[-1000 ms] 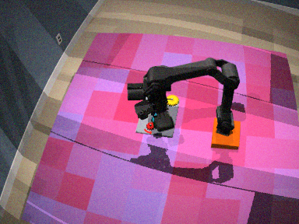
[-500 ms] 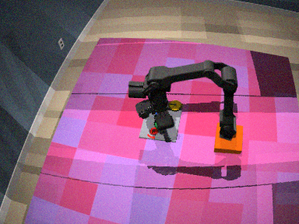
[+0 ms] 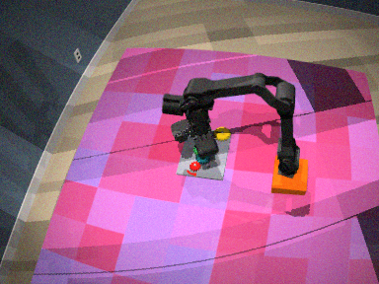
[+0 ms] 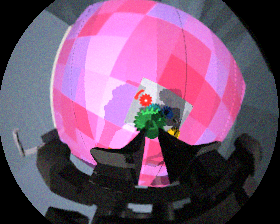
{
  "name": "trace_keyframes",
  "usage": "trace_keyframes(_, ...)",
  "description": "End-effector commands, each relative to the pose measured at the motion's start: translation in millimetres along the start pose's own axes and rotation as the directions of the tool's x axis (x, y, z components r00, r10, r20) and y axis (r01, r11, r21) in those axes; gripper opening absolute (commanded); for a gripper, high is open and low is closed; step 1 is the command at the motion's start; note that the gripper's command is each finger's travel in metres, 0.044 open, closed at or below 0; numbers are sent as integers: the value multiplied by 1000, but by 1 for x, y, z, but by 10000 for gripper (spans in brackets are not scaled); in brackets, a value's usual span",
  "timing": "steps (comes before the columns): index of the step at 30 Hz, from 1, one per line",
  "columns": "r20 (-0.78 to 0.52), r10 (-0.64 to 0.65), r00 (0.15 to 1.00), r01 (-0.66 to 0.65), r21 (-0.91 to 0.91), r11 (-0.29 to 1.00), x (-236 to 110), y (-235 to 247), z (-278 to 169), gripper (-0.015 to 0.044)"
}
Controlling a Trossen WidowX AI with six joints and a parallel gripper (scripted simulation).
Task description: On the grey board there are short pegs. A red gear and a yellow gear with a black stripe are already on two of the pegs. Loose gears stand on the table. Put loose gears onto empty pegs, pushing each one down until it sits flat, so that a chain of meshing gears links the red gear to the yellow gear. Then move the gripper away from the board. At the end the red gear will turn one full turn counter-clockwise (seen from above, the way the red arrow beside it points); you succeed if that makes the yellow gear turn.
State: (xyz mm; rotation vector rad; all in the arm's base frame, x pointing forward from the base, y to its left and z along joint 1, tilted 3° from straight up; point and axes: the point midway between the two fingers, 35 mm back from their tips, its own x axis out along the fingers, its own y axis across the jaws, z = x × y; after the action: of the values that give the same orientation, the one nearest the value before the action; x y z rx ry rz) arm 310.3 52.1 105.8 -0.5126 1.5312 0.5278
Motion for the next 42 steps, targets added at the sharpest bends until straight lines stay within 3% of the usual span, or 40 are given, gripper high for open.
trace_keyframes(1, 1, -7, 1000, 7, -5, 1000, 3, -10, -1, 0)
trace_keyframes(42, -9, -12, 1000, 12, -22, 1000, 35, -100, -36, 0)
